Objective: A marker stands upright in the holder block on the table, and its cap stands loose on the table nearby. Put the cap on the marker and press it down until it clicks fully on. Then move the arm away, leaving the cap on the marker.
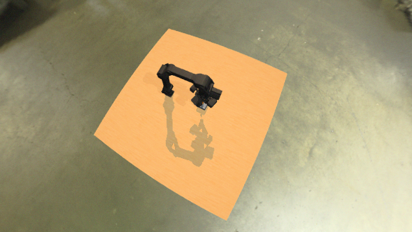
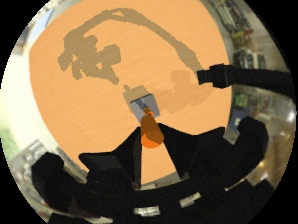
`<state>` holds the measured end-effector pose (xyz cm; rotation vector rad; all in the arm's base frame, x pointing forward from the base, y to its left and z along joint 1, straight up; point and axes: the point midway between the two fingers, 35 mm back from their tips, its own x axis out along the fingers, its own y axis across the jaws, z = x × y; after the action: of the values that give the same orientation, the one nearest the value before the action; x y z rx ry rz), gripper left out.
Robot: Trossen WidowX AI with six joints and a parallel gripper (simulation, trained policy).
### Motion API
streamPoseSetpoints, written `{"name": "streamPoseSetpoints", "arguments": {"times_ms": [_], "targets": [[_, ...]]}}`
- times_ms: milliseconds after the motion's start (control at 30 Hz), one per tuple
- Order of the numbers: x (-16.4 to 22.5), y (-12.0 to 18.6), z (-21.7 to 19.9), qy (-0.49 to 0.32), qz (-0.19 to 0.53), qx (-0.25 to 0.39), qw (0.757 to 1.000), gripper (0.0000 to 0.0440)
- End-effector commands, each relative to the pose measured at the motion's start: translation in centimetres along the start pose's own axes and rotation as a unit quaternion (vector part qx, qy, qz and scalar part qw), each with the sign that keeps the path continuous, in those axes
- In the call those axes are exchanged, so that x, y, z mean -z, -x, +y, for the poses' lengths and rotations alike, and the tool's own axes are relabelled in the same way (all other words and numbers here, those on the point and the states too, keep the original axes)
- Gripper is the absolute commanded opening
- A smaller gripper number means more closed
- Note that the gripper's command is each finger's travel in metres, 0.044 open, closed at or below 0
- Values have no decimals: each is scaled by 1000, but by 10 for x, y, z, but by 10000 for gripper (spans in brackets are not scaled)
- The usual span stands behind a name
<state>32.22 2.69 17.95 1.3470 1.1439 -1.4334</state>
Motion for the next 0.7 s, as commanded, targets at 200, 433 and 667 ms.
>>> {"name": "streamPoseSetpoints", "arguments": {"times_ms": [200, 433, 667], "targets": [[3, -7, -9, 3, -3, 9, 1000, 0], [2, -19, -10, 2, -7, 14, 1000, 0], [1, -34, -10, 4, -10, 22, 1000, 0]]}}
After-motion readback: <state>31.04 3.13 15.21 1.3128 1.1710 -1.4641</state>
